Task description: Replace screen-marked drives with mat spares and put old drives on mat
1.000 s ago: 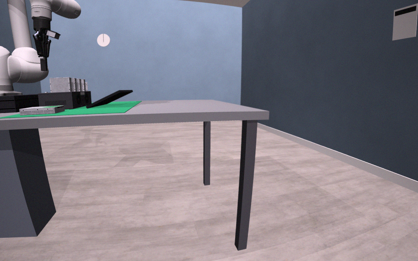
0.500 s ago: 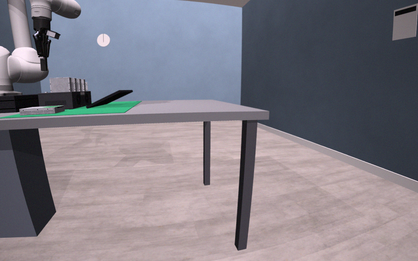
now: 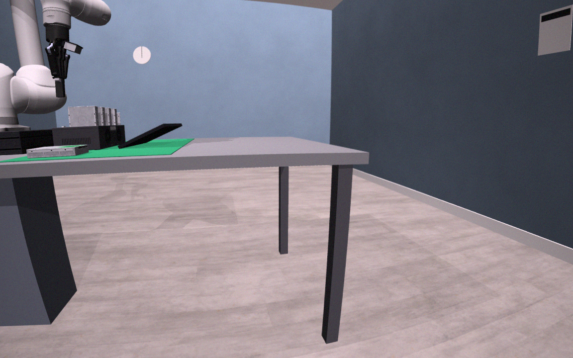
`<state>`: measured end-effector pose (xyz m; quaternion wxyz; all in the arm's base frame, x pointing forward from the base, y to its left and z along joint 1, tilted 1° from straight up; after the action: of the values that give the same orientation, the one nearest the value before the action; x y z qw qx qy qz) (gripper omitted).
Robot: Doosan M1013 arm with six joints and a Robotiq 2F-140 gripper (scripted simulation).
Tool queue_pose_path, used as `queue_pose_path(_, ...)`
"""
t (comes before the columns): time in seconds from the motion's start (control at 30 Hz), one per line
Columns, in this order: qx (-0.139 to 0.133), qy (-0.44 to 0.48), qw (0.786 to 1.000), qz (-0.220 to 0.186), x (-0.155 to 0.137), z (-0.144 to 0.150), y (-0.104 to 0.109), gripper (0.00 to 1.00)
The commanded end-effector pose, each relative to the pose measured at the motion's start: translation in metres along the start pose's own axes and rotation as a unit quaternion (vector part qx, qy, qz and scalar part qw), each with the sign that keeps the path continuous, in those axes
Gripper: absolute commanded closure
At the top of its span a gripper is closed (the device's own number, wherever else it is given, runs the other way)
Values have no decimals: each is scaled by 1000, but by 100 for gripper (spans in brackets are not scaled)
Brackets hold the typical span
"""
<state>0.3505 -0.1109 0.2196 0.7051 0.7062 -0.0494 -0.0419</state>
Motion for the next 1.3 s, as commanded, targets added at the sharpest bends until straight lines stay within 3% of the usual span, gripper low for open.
queue_pose_path(0.0, 0, 0, 1000, 1, 0, 0, 0, 90)
queue_pose_path(0.57, 0, 0, 1000, 1, 0, 0, -25, 90)
queue_pose_path(1.27, 0, 0, 1000, 1, 1, 0, -82, 90)
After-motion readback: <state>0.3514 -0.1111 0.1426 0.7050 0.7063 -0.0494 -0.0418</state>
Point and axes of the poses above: the point where the finger pads meet when closed, its own y axis back along the fingers, its own z axis across the jaws, x = y × z, the point moved 7 cm from there along y, back along the fingers, and after that the axes turned 8 degrees about -y, right-handed, at the moved point
